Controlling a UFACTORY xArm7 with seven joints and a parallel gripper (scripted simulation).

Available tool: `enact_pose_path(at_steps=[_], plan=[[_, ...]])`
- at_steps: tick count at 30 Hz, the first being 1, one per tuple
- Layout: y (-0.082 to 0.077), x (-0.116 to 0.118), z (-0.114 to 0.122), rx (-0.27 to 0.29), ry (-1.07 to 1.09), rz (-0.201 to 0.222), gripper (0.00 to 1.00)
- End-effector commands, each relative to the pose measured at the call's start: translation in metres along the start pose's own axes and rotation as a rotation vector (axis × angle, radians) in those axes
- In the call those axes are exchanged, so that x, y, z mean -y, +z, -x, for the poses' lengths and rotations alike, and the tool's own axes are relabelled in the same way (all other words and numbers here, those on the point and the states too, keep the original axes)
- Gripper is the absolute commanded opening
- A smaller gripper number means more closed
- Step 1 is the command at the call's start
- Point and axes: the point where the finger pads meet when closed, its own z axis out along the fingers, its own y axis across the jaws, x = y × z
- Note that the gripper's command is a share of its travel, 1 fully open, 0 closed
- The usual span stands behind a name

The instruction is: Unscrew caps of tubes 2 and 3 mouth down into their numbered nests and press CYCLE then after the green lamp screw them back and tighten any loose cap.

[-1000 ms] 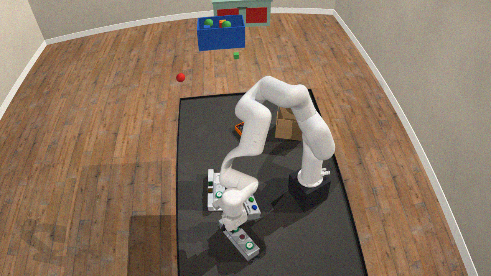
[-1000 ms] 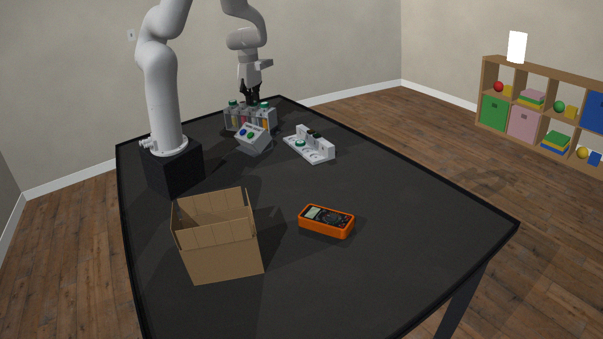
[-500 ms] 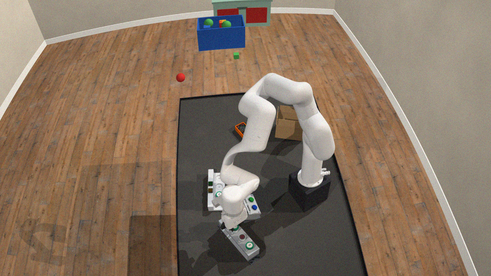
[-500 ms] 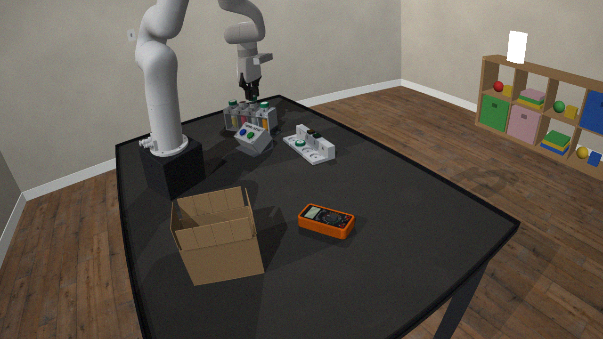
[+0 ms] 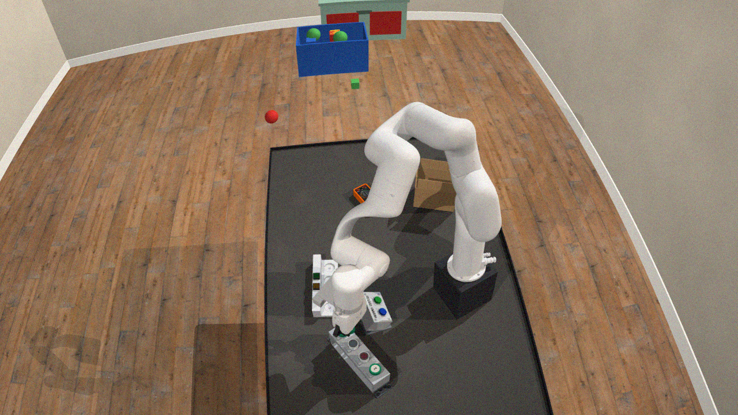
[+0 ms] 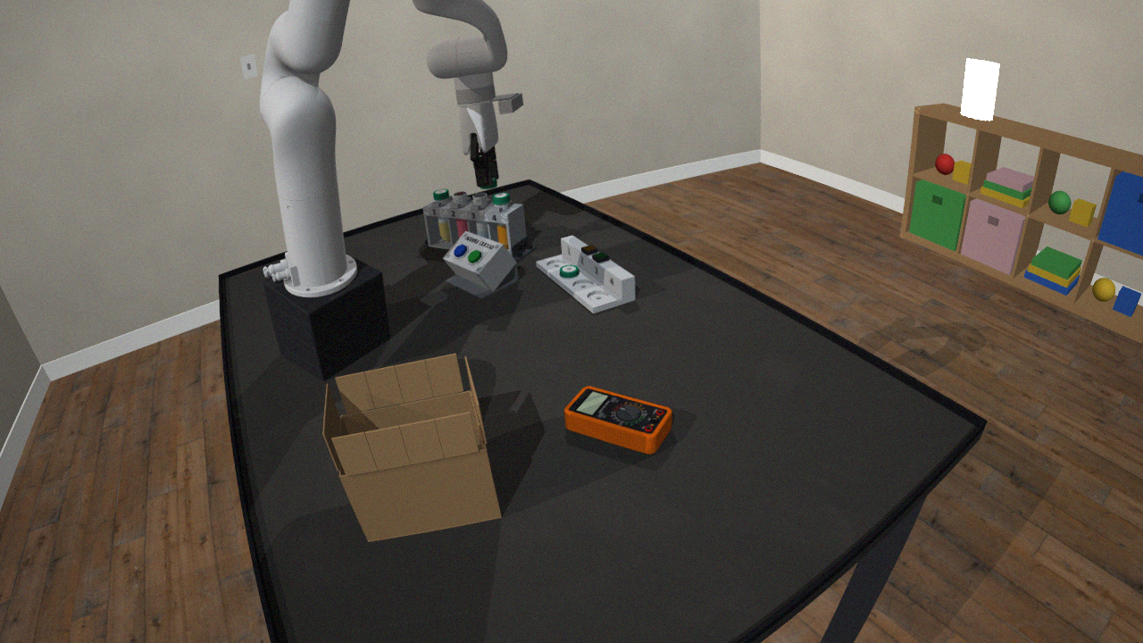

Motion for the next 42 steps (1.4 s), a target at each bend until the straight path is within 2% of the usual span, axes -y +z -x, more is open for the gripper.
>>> enact_pose_path(at_steps=[1,10,13,28,30,39,42], plan=[[-0.001,-0.015,-0.021,0.033,-0.276,-0.019,0.0],[0.001,-0.045,-0.059,0.032,-0.638,-0.026,0.0],[0.001,-0.049,-0.064,0.032,-0.638,-0.026,0.0],[0.005,-0.116,-0.148,0.032,-0.638,-0.025,0.0],[0.005,-0.116,-0.148,0.032,-0.638,-0.025,0.0],[0.007,-0.16,-0.201,0.031,-0.638,-0.024,0.0],[0.008,-0.162,-0.204,0.031,-0.638,-0.024,0.0]])
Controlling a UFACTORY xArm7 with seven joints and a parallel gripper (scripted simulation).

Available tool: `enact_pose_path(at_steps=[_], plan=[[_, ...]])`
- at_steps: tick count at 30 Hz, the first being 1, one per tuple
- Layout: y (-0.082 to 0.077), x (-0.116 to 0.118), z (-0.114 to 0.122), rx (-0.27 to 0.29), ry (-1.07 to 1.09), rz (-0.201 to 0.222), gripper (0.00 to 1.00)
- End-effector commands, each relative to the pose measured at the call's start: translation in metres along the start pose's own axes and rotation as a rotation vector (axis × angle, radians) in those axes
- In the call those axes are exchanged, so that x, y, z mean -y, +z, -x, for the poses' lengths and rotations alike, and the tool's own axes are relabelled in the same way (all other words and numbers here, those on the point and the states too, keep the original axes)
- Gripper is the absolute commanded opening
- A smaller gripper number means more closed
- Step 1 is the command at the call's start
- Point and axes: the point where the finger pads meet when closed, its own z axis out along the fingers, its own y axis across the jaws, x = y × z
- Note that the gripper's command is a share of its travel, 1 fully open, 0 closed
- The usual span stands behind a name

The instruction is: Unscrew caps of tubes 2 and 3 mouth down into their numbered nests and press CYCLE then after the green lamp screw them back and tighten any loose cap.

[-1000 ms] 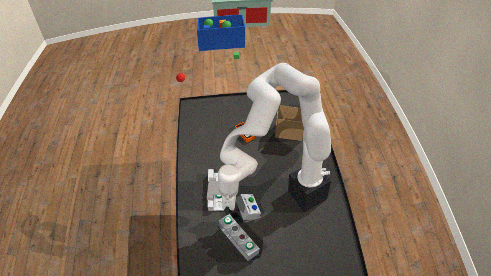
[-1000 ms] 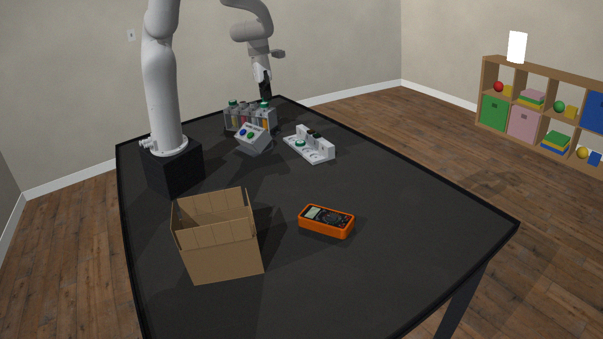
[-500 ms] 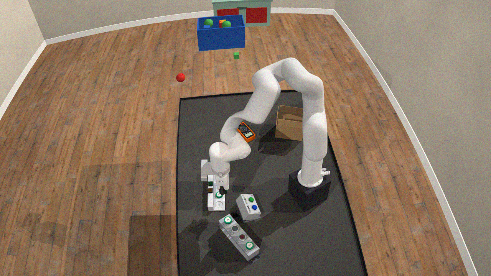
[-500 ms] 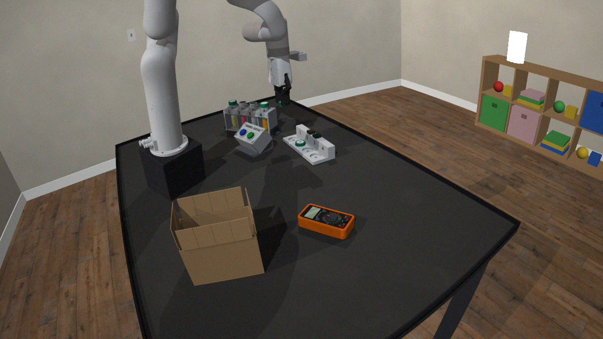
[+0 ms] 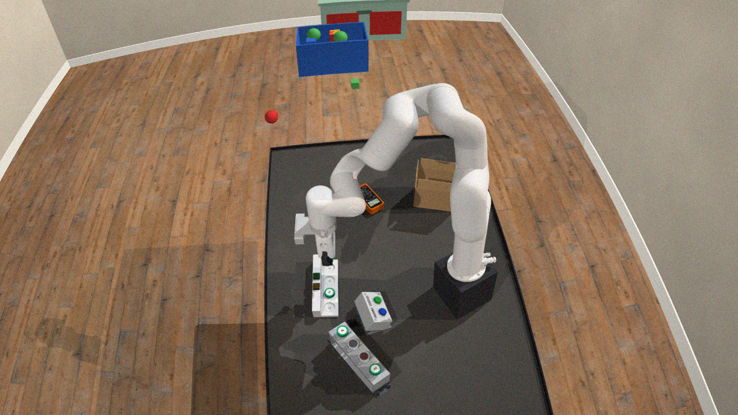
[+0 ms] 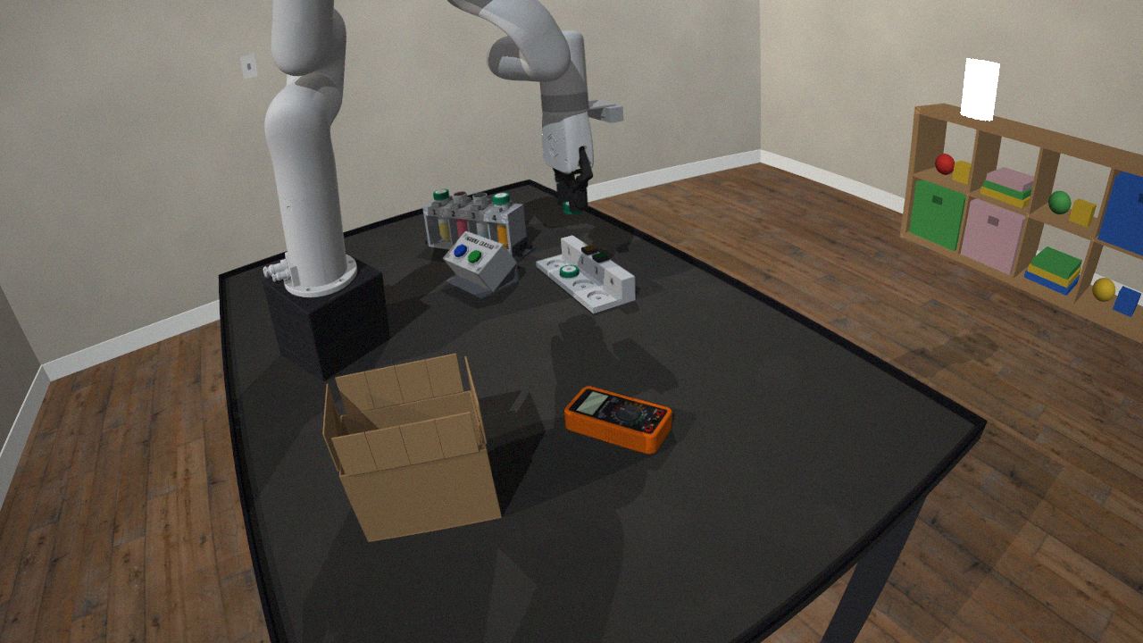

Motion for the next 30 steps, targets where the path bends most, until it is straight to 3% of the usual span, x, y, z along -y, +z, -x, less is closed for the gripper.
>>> enact_pose_path(at_steps=[1,8,20,22,30], plan=[[-0.001,-0.01,-0.006,-0.002,-0.005,-0.006,0.0],[-0.001,-0.01,-0.006,-0.002,-0.005,-0.006,0.0],[0.059,-0.01,-0.006,-0.002,-0.005,-0.006,0.0],[0.059,-0.01,-0.006,-0.002,-0.005,-0.006,0.0],[0.099,-0.009,-0.006,-0.002,-0.005,-0.006,0.0]])
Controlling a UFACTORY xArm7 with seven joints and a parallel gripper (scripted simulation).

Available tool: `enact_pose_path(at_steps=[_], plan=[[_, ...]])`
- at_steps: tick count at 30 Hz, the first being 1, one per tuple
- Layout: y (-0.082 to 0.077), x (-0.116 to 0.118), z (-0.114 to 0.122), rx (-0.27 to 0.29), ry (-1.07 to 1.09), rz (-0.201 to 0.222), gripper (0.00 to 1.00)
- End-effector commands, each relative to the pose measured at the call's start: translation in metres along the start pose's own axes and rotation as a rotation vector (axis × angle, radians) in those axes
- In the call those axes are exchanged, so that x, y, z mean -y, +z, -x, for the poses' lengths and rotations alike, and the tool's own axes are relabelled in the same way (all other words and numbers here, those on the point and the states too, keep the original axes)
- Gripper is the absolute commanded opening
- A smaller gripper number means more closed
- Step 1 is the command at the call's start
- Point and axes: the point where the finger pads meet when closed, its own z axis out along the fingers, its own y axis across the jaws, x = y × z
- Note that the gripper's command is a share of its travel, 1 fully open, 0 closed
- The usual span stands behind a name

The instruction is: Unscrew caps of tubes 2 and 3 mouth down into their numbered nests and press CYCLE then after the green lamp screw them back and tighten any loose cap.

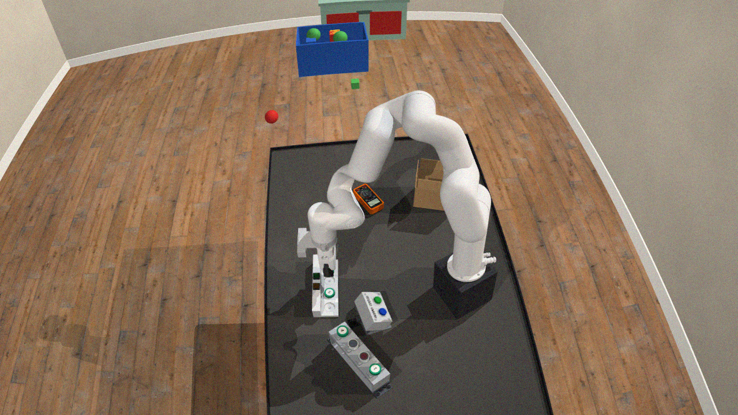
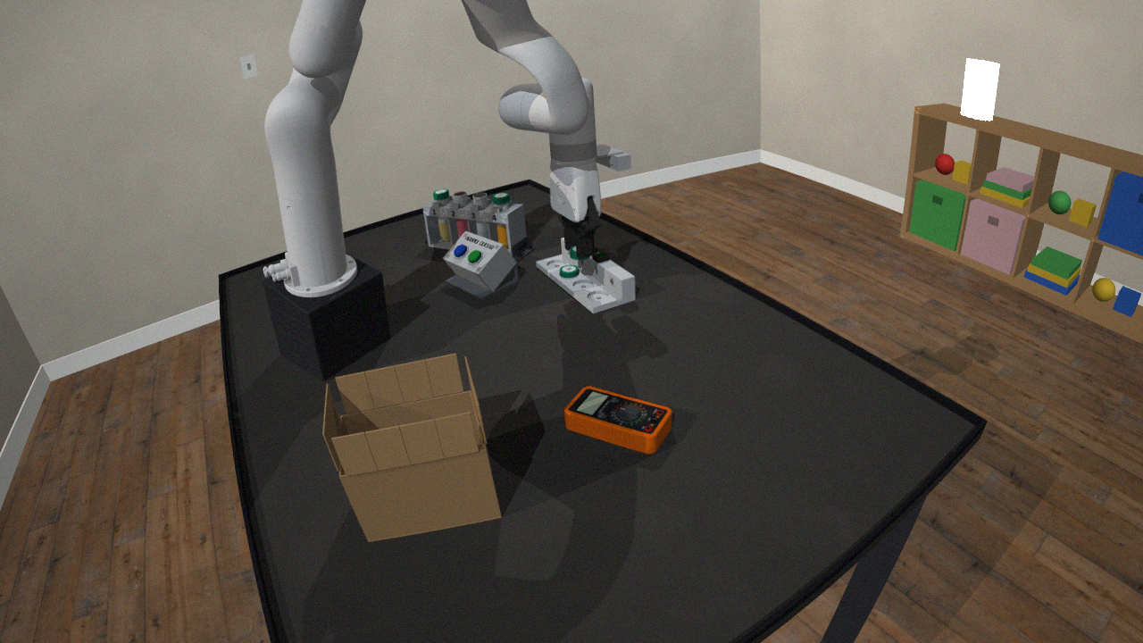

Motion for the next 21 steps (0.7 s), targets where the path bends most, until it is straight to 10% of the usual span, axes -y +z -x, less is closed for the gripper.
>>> enact_pose_path(at_steps=[1,6,21], plan=[[0.023,-0.001,-0.004,-0.007,0.001,0.005,0.0],[0.046,-0.001,-0.005,-0.007,0.001,0.005,0.0],[0.046,-0.001,-0.005,-0.007,0.001,0.005,0.0]])
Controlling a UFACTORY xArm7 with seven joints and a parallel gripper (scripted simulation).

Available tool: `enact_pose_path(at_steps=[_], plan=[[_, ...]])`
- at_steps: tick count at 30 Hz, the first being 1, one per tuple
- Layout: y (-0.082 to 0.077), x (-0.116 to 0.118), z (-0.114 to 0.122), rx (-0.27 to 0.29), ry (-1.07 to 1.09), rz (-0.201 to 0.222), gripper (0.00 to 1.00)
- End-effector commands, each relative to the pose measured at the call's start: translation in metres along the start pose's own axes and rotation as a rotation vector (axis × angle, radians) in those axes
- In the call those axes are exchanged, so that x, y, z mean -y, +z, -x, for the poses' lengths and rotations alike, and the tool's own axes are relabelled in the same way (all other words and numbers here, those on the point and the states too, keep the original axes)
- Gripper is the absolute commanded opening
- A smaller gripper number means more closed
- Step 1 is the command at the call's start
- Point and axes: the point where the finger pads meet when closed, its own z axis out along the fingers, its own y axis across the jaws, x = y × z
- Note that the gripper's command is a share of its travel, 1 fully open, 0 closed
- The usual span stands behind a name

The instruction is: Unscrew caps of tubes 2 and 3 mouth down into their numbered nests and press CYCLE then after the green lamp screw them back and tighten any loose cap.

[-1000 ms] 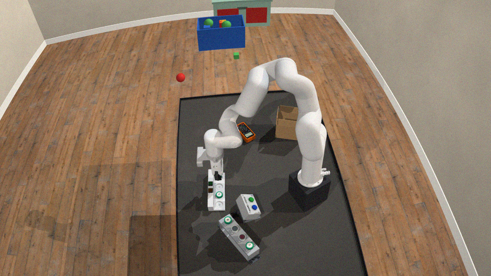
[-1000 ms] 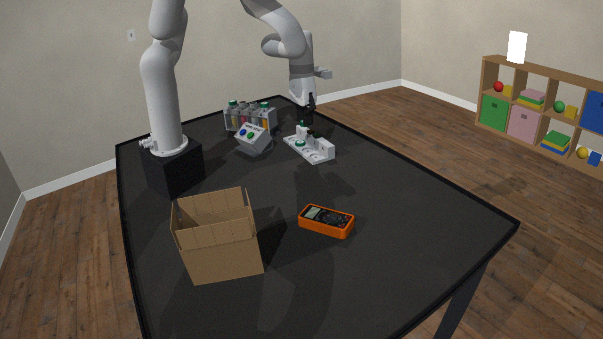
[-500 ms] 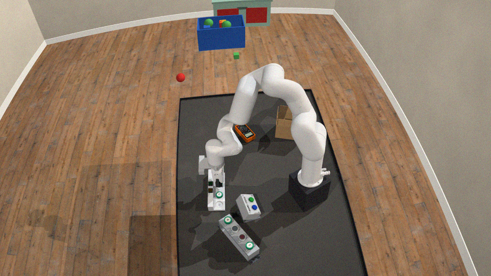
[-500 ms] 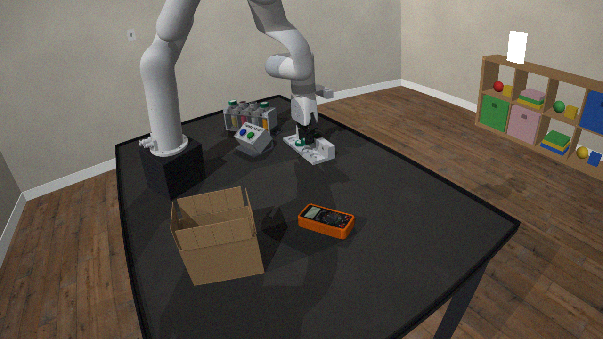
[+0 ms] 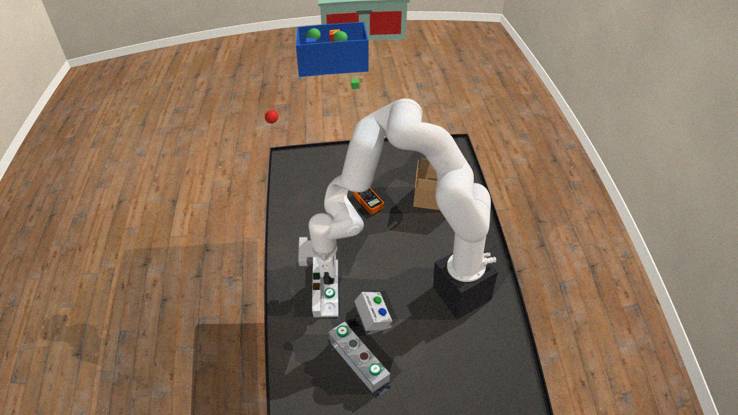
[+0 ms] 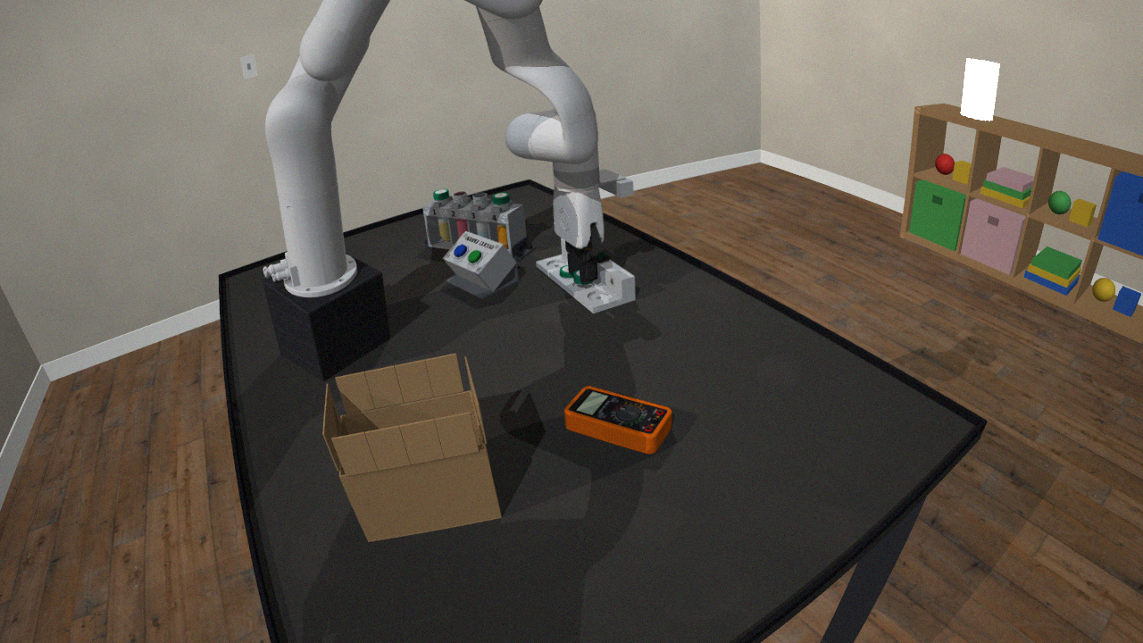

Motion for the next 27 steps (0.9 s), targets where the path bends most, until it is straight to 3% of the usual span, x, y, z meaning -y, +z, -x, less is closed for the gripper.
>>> enact_pose_path(at_steps=[1,27], plan=[[-0.001,0.0001,-0.0016,-0.004,0.0,0.0,0.0],[0.0057,0.0002,-0.0005,-0.004,0.0,0.0,0.0]])
